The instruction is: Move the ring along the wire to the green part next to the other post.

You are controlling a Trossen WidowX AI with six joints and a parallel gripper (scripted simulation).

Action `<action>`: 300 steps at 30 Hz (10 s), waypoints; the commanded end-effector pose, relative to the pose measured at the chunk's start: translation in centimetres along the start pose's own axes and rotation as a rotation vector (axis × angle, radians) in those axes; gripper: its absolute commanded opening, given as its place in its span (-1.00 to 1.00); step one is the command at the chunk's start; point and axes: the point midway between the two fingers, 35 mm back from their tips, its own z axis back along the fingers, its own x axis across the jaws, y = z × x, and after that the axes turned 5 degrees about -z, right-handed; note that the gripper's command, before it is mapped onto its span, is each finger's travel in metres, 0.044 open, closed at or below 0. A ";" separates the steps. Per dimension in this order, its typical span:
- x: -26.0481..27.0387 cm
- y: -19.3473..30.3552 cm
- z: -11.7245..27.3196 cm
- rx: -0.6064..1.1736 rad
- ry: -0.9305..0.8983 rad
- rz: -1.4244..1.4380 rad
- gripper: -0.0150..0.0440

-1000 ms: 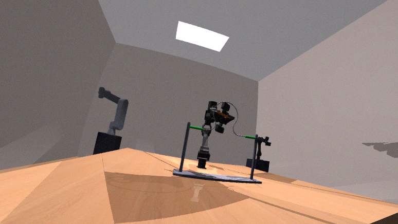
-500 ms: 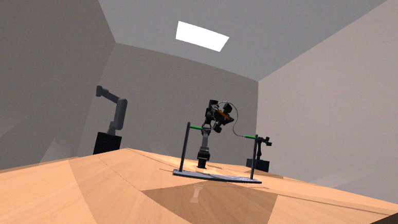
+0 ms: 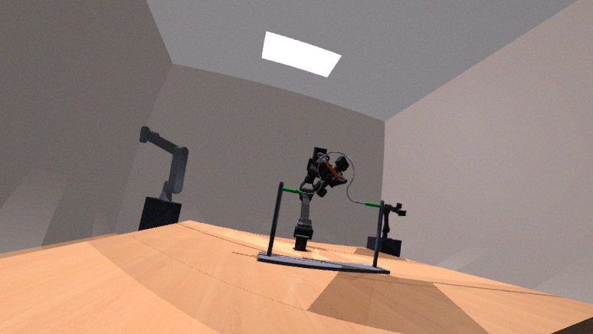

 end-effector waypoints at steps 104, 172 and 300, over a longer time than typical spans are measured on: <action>-4.1 -3.6 1.9 -0.184 0.906 1.241 -1.00; -2.4 -6.3 3.8 -0.275 1.383 2.048 -1.00; -16.1 5.7 -4.2 -0.125 0.951 1.202 -1.00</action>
